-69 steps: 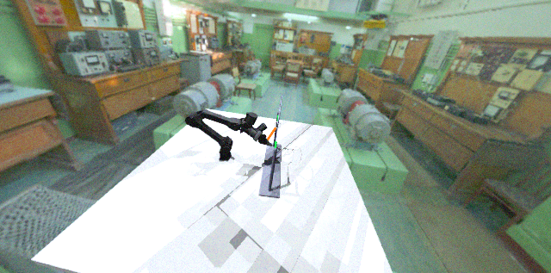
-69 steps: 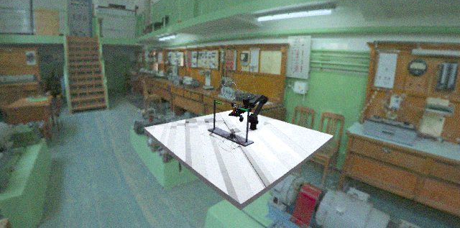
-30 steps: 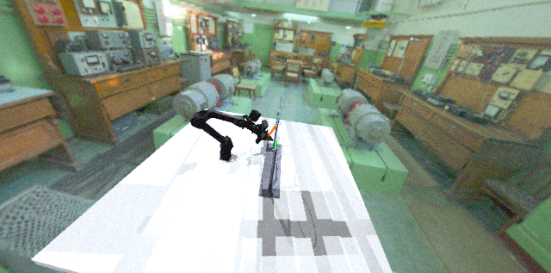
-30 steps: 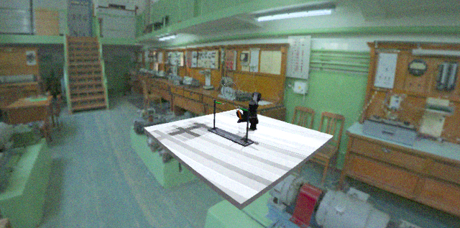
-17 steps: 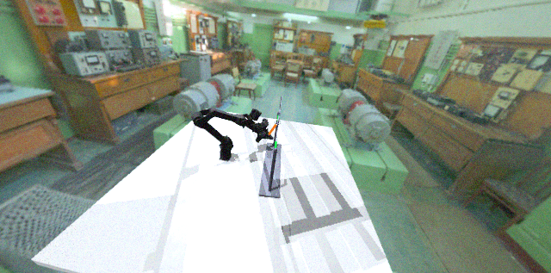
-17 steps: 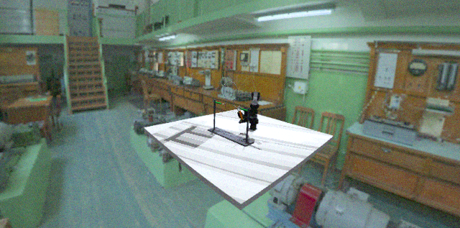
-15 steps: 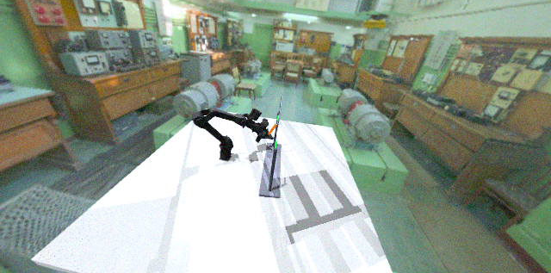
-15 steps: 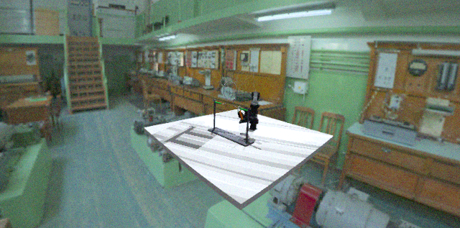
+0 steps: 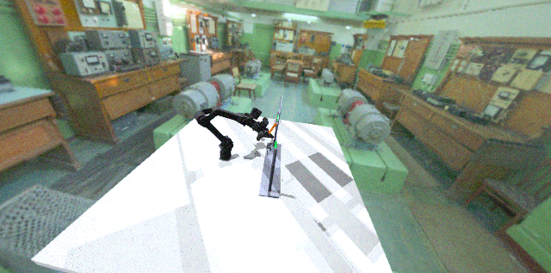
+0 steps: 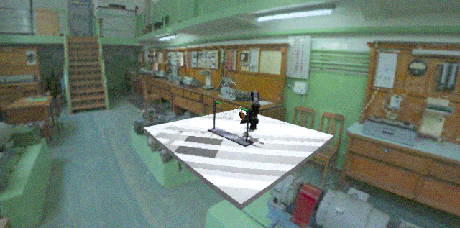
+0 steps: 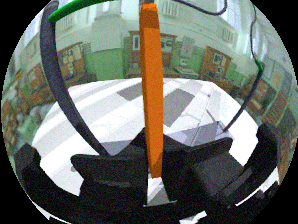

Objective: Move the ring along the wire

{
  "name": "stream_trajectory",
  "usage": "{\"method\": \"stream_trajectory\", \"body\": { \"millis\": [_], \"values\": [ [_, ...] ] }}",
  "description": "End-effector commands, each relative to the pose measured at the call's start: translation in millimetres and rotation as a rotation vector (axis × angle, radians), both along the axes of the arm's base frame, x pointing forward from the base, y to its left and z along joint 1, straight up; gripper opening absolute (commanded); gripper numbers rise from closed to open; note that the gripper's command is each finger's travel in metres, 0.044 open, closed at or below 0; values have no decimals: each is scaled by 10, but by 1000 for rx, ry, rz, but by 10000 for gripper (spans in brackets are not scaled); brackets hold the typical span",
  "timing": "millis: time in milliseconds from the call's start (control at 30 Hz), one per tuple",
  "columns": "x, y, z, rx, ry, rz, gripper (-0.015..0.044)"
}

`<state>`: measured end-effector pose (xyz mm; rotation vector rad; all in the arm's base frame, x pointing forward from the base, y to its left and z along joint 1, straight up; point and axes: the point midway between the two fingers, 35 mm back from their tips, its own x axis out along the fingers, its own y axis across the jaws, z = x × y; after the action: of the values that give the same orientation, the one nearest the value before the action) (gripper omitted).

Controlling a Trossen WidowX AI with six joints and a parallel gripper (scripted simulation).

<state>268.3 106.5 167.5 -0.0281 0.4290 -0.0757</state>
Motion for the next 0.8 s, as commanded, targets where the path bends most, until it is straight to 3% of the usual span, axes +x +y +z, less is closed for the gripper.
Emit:
{"method": "stream_trajectory", "body": {
  "millis": [0, 767],
  "values": [
    [2, 43, 17, 5, -4, -4, -150],
    [-2, 170, -79, 6, -5, -4, -150]
  ]
}}
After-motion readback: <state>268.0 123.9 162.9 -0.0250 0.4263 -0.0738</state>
